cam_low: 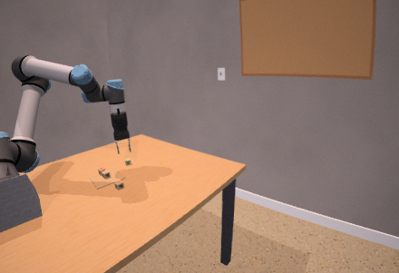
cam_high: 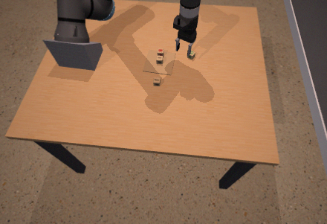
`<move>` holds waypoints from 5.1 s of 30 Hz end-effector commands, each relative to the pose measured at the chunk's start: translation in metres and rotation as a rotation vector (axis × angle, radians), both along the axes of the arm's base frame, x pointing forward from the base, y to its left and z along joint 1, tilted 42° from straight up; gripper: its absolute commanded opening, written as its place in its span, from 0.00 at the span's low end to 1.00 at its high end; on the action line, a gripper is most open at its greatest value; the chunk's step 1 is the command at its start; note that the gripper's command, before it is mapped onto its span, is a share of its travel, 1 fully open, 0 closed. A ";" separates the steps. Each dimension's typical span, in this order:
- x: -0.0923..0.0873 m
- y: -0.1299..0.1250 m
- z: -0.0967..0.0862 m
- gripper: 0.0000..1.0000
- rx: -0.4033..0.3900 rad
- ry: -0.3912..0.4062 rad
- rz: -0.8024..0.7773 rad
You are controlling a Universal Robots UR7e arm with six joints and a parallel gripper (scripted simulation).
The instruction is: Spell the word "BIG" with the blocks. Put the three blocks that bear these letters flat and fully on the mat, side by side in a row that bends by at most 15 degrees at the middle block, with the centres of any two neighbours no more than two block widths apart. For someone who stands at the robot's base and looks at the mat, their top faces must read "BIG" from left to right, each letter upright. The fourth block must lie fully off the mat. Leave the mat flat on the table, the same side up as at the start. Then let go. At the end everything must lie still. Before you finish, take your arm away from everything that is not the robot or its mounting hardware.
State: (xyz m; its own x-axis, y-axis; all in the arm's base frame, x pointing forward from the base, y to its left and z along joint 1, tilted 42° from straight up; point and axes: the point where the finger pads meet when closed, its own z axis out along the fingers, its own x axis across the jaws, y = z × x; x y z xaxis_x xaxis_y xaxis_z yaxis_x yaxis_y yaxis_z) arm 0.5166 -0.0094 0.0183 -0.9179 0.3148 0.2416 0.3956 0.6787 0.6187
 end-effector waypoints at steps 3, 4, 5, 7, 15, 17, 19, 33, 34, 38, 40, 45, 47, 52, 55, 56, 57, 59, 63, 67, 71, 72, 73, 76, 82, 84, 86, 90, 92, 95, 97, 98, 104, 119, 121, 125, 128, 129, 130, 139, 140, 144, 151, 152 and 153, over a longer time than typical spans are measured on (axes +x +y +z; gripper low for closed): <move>0.003 0.004 0.003 1.00 0.007 0.119 -0.133; 0.003 0.004 0.003 1.00 0.007 0.119 -0.133; 0.003 0.004 0.003 1.00 0.007 0.119 -0.133; 0.003 0.006 0.004 1.00 0.009 0.168 -0.188; 0.006 0.011 0.007 1.00 0.015 0.271 -0.304; 0.006 0.012 0.008 1.00 0.016 0.297 -0.333; 0.007 0.013 0.009 1.00 0.017 0.324 -0.363; 0.012 0.022 0.015 1.00 0.026 0.501 -0.562; 0.013 0.022 0.015 1.00 0.027 0.514 -0.577; 0.014 0.025 0.017 1.00 0.029 0.554 -0.621; 0.015 0.026 0.018 1.00 0.030 0.573 -0.642; 0.018 0.030 0.021 1.00 0.034 0.650 -0.728; 0.019 0.031 0.022 1.00 0.035 0.677 -0.758; 0.022 0.035 0.024 1.00 0.039 0.743 -0.832; 0.023 0.036 0.025 1.00 0.040 0.770 -0.862; 0.023 0.036 0.025 1.00 0.040 0.770 -0.862; 0.024 0.037 0.026 1.00 0.041 0.784 -0.877; 0.025 0.039 0.027 1.00 0.042 0.812 -0.908; 0.028 0.041 0.029 1.00 0.045 0.862 -0.964; 0.030 0.044 0.031 1.00 0.047 0.907 -1.014; 0.032 0.046 0.032 1.00 0.049 0.947 -1.059; 0.032 0.046 0.032 1.00 0.049 0.947 -1.059; 0.032 0.046 0.032 1.00 0.049 0.947 -1.059; 0.034 0.047 0.033 1.00 0.050 0.973 -1.088; 0.037 0.050 0.035 1.00 0.052 1.016 -1.135; 0.037 0.050 0.035 1.00 0.053 1.028 -1.148; 0.038 0.051 0.036 1.00 0.053 1.038 -1.159; 0.038 0.051 0.036 1.00 0.054 1.047 -1.169; 0.038 0.052 0.036 1.00 0.054 1.056 -1.179; 0.039 0.052 0.037 1.00 0.054 1.065 -1.189; 0.040 0.053 0.037 1.00 0.055 1.070 -1.195; 0.040 0.053 0.037 1.00 0.055 1.072 -1.197; 0.040 0.053 0.037 1.00 0.055 1.082 -1.208; 0.040 0.053 0.037 1.00 0.055 1.085 -1.211; 0.040 0.053 0.037 1.00 0.055 1.085 -1.211; 0.040 0.053 0.037 1.00 0.055 1.085 -1.211; 0.040 0.053 0.037 1.00 0.055 1.085 -1.211; 0.040 0.053 0.037 1.00 0.055 1.085 -1.211; 0.040 0.053 0.037 1.00 0.055 1.085 -1.211; 0.040 0.053 0.037 1.00 0.055 1.085 -1.211; 0.040 0.053 0.037 1.00 0.055 1.085 -1.211; 0.040 0.053 0.037 1.00 0.055 1.085 -1.211; 0.040 0.053 0.037 1.00 0.055 1.085 -1.211; 0.040 0.053 0.037 1.00 0.055 1.085 -1.211; 0.040 0.053 0.037 1.00 0.055 1.085 -1.211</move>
